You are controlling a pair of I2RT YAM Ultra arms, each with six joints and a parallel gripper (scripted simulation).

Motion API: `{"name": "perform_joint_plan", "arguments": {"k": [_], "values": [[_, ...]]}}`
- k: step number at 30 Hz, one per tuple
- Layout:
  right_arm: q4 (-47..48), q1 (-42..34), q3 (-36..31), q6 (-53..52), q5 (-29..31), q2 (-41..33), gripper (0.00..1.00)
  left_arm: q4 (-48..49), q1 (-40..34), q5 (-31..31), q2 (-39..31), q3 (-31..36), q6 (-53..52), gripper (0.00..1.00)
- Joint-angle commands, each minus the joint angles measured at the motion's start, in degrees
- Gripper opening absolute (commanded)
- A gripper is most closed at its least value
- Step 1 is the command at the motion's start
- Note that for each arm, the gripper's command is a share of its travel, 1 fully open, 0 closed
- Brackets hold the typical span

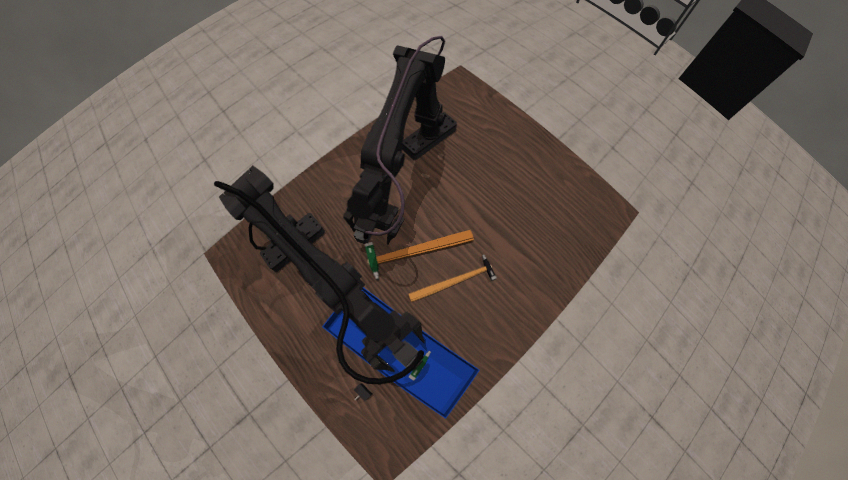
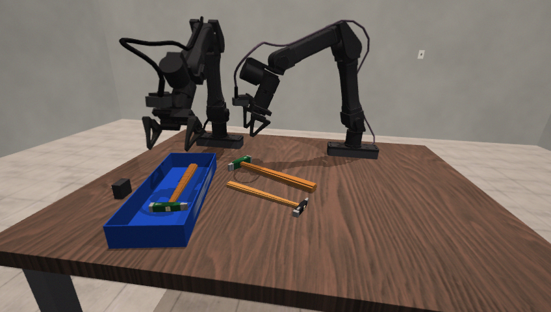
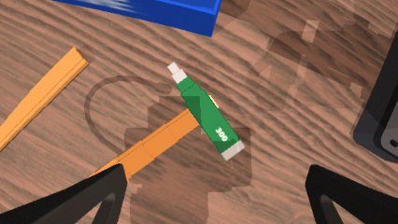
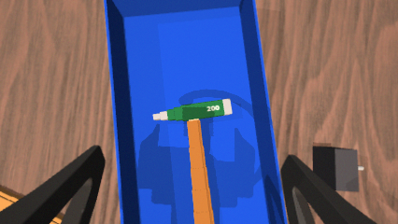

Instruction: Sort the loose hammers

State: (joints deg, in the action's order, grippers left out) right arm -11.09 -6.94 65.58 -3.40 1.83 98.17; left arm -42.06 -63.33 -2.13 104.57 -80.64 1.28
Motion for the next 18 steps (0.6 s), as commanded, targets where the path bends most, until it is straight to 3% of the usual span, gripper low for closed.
{"name": "perform_joint_plan", "arguments": {"k": [1, 6, 8, 18], "values": [[4.3, 1.0, -3.5, 1.2, 1.3, -9.2, 1.0, 0.2, 4.3, 0.2, -2.6, 1.8, 0.3, 1.0], [7.1, 2.2, -7.6, 2.6, 0.4, -21.9, 1.0, -0.4, 15.6, 0.2, -5.1, 4.9, -0.1, 1.0], [7.1, 2.2, -7.6, 2.6, 0.4, -21.9, 1.0, -0.4, 15.6, 0.2, -5.1, 4.9, -0.1, 1.0], [11.7, 6.0, -6.2, 4.0, -1.7, -37.4, 1.0, -1.5, 35.8, 0.1, 0.0, -1.5, -0.3, 1.0]]}}
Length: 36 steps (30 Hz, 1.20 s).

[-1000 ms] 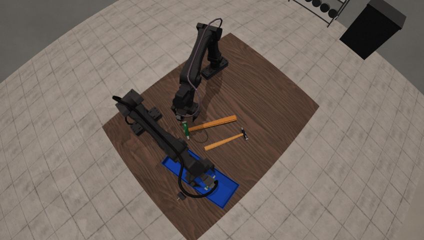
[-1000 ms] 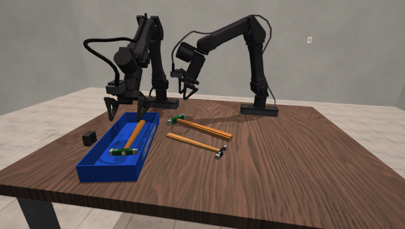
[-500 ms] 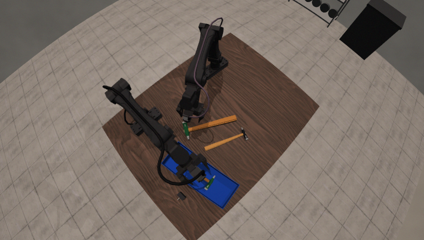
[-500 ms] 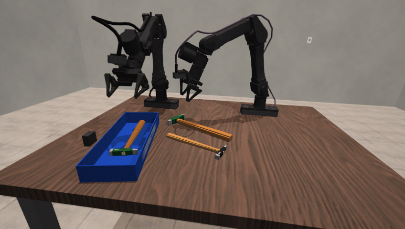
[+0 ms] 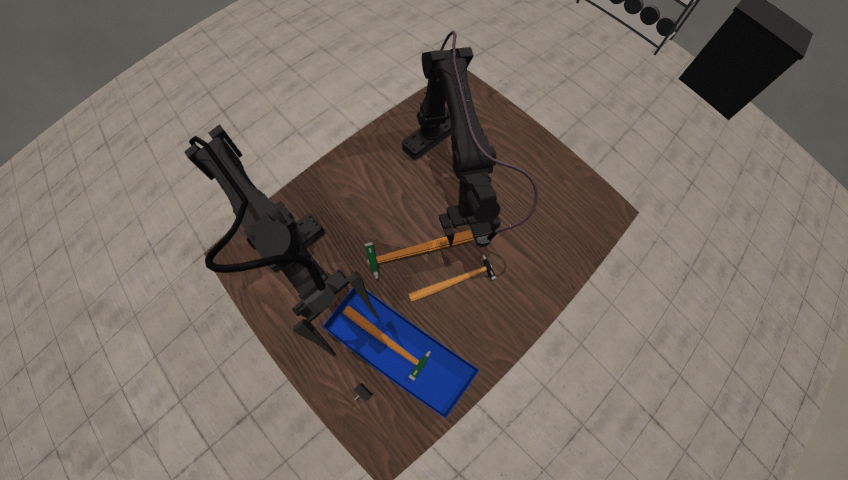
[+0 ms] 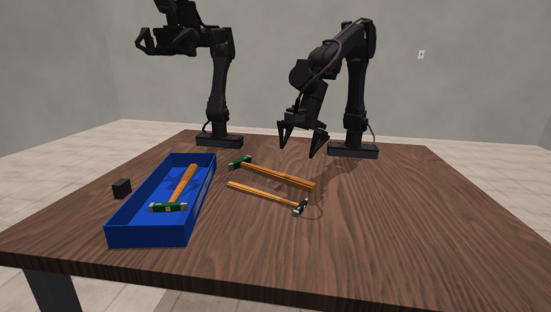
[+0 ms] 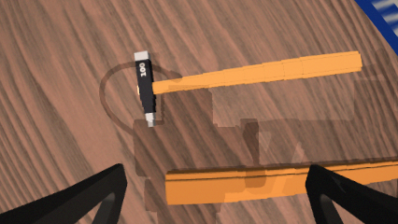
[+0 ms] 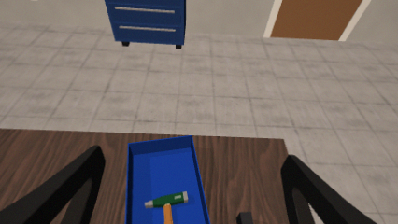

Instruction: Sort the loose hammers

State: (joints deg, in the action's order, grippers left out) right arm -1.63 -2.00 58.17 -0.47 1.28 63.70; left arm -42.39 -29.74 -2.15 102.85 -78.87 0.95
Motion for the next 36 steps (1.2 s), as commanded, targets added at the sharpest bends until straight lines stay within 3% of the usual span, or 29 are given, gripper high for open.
{"name": "perform_joint_plan", "arguments": {"k": [1, 10, 36], "values": [[2.5, 1.4, 1.6, 1.1, -1.3, -3.8, 1.0, -1.3, 3.6, 0.0, 2.5, -4.2, 0.3, 1.0], [1.2, 2.3, 2.7, 0.9, -1.3, -3.8, 1.0, -2.0, 6.9, 0.1, 5.2, -7.8, 0.4, 1.0], [1.9, 2.0, 2.1, 0.5, -1.3, -3.8, 1.0, -1.4, 6.6, 0.1, 4.7, -7.3, 0.3, 1.0]]}}
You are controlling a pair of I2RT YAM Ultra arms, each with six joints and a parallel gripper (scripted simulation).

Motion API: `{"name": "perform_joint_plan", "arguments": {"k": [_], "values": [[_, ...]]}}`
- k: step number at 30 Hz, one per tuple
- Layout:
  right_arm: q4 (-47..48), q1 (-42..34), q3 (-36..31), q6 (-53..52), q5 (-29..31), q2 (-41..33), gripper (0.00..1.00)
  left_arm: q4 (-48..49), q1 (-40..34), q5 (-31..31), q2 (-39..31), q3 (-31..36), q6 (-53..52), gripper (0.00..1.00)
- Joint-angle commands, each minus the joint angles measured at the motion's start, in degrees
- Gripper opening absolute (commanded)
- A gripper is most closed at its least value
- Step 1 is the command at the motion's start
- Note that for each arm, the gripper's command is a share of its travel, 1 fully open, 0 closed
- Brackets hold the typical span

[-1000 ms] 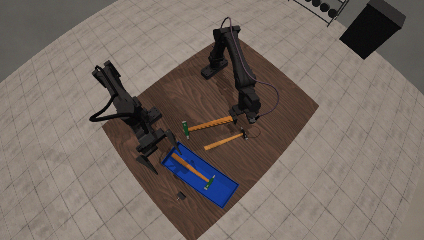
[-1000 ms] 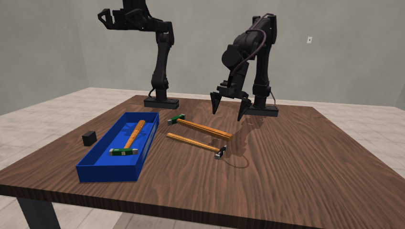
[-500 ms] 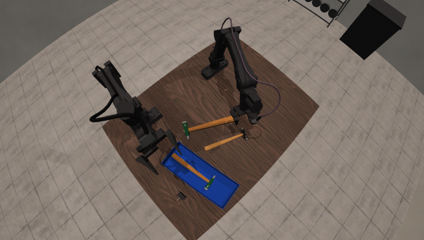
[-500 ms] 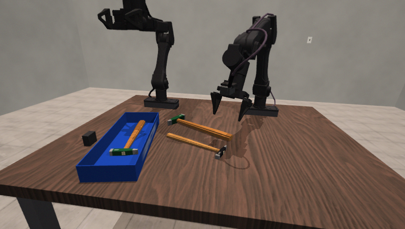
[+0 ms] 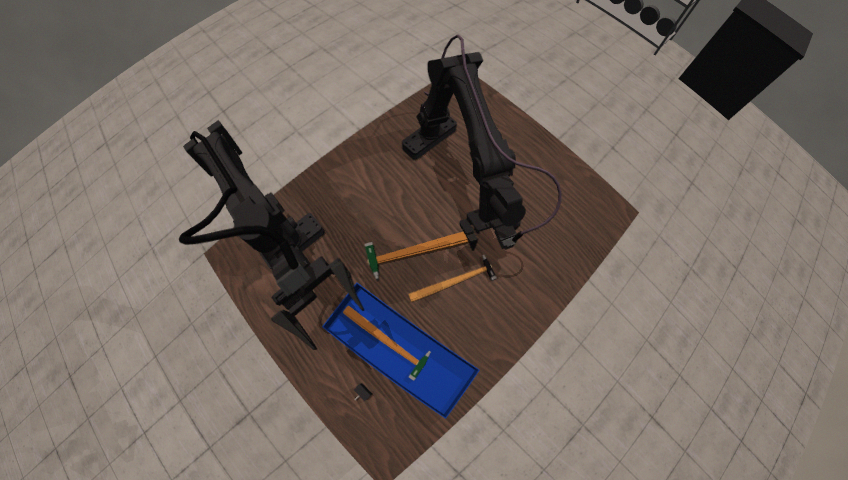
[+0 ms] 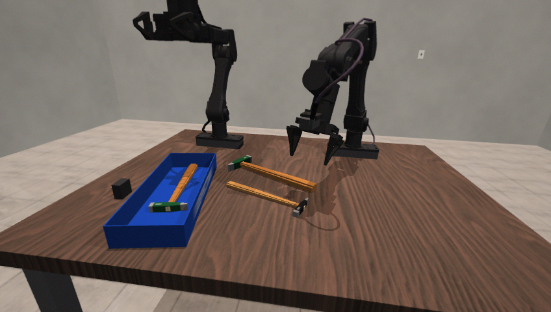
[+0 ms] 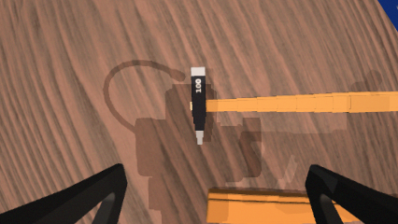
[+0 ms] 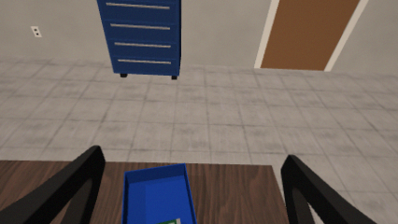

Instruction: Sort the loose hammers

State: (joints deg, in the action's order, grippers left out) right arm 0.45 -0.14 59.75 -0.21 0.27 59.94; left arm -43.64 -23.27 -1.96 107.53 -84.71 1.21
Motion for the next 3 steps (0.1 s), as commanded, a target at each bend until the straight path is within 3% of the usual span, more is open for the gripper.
{"name": "perform_joint_plan", "arguments": {"k": [1, 3], "values": [[-0.2, 0.1, 0.5, 0.2, -0.3, -0.1, 1.0, -0.1, 0.1, -0.1, 0.1, -1.5, 0.0, 1.0], [-0.2, 0.1, 0.5, 0.2, -0.3, -0.1, 1.0, -0.1, 0.1, -0.1, 0.1, -1.5, 0.0, 1.0]]}}
